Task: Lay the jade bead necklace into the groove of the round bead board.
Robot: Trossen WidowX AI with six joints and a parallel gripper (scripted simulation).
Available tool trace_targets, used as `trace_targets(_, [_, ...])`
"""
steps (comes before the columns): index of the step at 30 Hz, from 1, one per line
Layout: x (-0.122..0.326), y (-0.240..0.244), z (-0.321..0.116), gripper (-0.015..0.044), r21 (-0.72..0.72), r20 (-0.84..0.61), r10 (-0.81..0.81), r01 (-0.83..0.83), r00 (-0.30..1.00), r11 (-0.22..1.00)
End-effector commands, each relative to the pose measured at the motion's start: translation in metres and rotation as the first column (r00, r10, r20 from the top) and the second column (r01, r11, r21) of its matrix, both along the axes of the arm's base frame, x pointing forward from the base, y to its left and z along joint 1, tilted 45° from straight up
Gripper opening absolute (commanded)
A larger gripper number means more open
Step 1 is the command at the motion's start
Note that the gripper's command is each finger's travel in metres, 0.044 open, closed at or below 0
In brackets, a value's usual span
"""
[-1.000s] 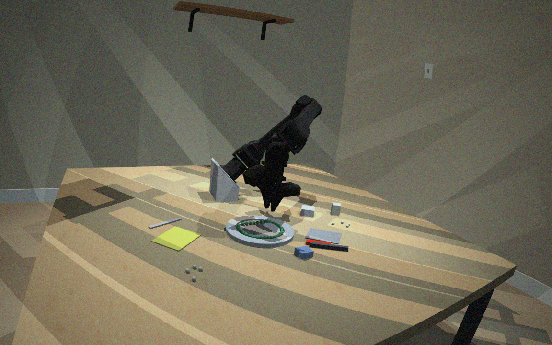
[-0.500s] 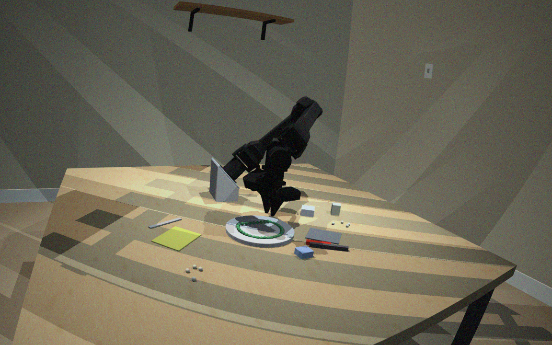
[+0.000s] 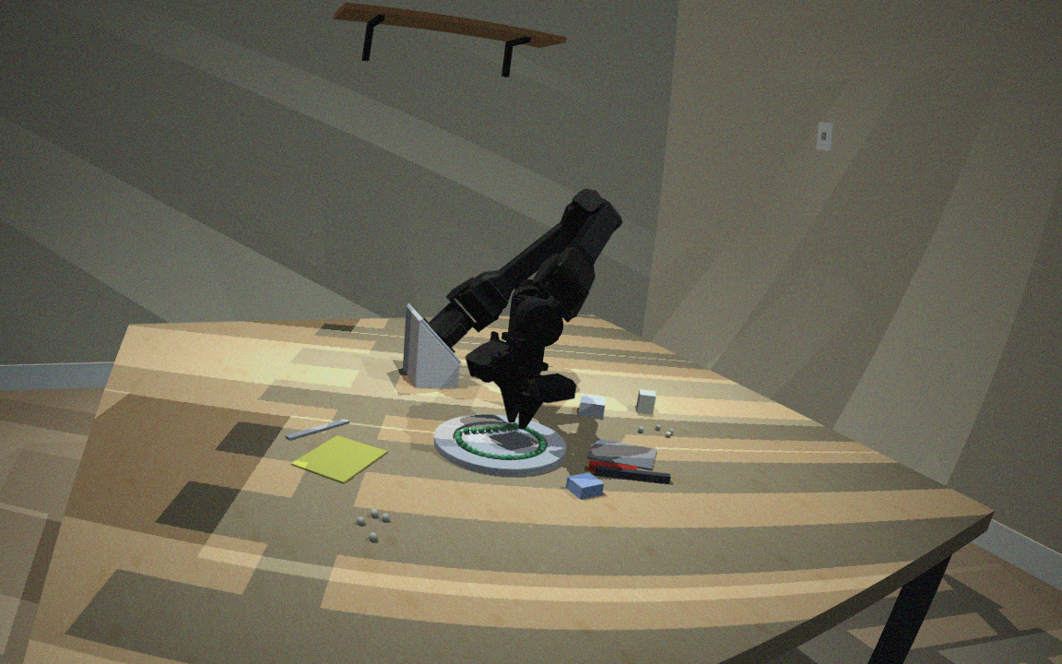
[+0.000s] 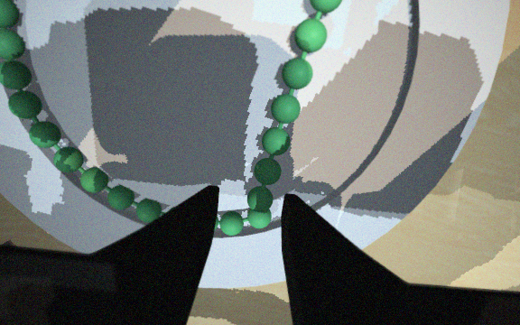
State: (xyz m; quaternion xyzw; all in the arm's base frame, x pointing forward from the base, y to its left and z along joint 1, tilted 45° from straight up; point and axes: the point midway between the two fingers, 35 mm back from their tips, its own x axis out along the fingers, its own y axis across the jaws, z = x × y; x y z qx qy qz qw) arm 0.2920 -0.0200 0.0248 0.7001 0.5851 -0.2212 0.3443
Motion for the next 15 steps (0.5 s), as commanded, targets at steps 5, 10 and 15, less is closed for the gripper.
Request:
trace_targets(5, [-0.0020, 0.0039, -0.0047, 0.0120, 0.011, -0.015, 0.000, 0.000, 1.000, 1.000])
trace_targets(10, [-0.0009, 0.0024, -0.0027, 0.0015, 0.003, -0.006, 0.002, -0.002, 1.000, 1.000])
trace_targets(15, [-0.0009, 0.0024, -0.0027, 0.0000, 0.003, -0.006, 0.002, -0.002, 1.000, 1.000])
